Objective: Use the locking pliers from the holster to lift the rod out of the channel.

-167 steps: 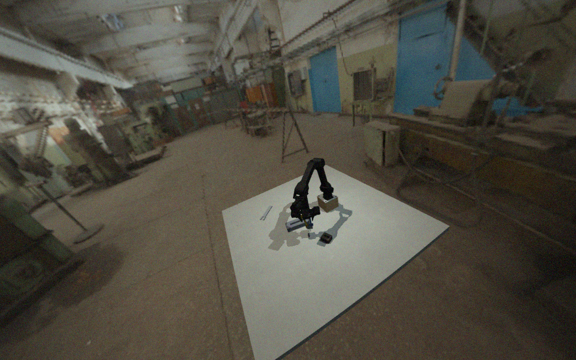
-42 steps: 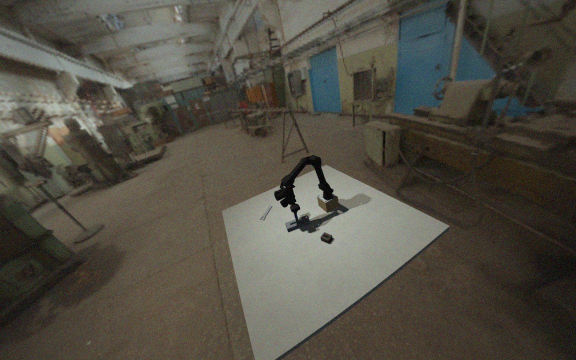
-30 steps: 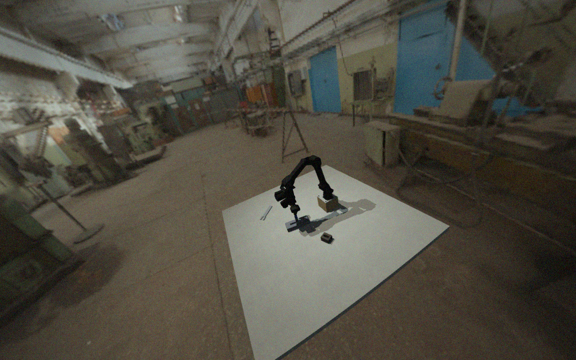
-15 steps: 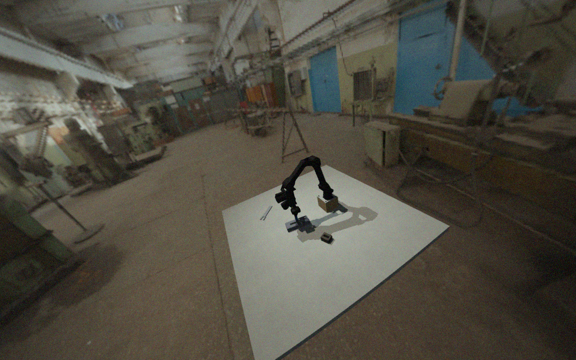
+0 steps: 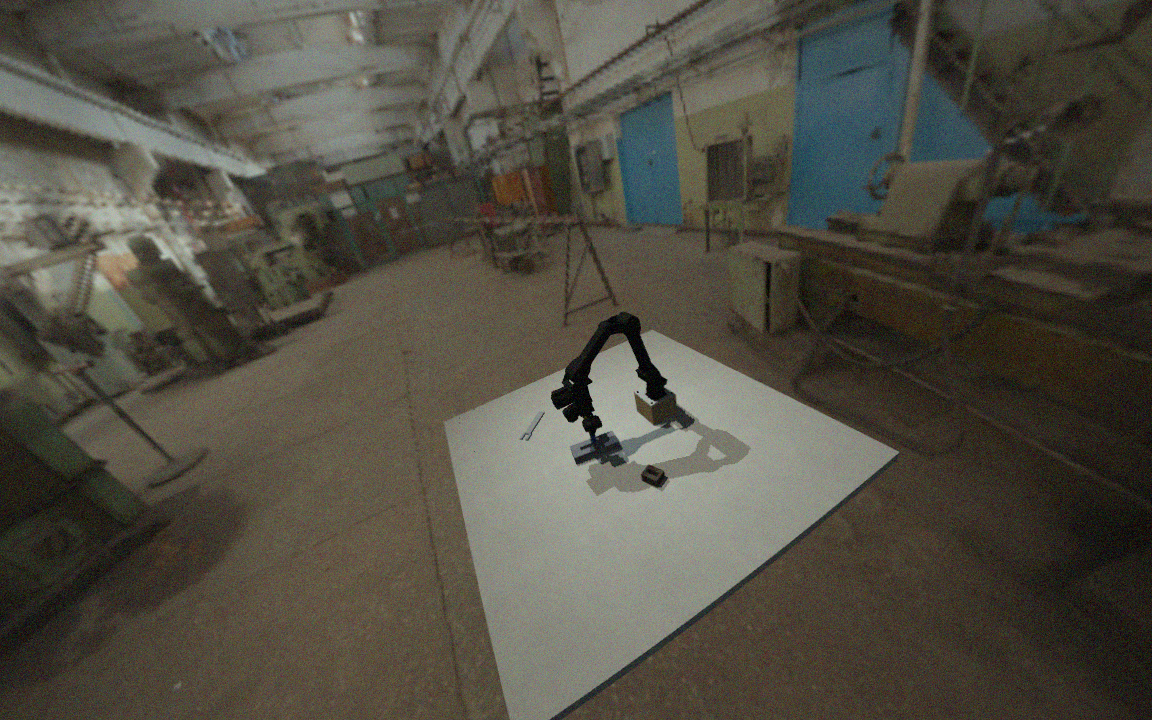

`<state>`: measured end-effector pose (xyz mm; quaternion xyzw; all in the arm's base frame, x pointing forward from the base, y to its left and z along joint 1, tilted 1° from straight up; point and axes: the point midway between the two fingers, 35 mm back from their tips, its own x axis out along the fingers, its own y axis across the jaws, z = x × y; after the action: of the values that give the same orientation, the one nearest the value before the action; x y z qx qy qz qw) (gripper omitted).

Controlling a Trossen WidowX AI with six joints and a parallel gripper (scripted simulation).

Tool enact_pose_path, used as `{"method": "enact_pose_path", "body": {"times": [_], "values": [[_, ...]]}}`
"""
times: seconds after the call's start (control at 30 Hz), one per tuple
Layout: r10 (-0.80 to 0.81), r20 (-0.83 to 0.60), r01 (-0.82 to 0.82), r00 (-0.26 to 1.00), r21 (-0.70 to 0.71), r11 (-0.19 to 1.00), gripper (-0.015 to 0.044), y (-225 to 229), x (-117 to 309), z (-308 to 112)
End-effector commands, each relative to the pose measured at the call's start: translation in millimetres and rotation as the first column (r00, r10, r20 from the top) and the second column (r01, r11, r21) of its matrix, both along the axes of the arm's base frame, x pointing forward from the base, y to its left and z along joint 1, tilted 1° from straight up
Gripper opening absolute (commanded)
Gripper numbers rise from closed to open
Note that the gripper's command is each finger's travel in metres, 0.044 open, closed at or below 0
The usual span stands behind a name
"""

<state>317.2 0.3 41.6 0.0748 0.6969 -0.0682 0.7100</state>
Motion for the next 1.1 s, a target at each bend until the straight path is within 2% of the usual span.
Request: {"method": "enact_pose_path", "body": {"times": [0.0, 1.07], "values": [[-0.003, -0.002, 0.003, 1.000, 0.003, 1.000, 0.0319, 0.5, -0.7, -1.8], [-0.003, -0.001, 0.003, 1.000, 0.003, 1.000, 0.0277, 3.7, -0.1, -1.7]]}}
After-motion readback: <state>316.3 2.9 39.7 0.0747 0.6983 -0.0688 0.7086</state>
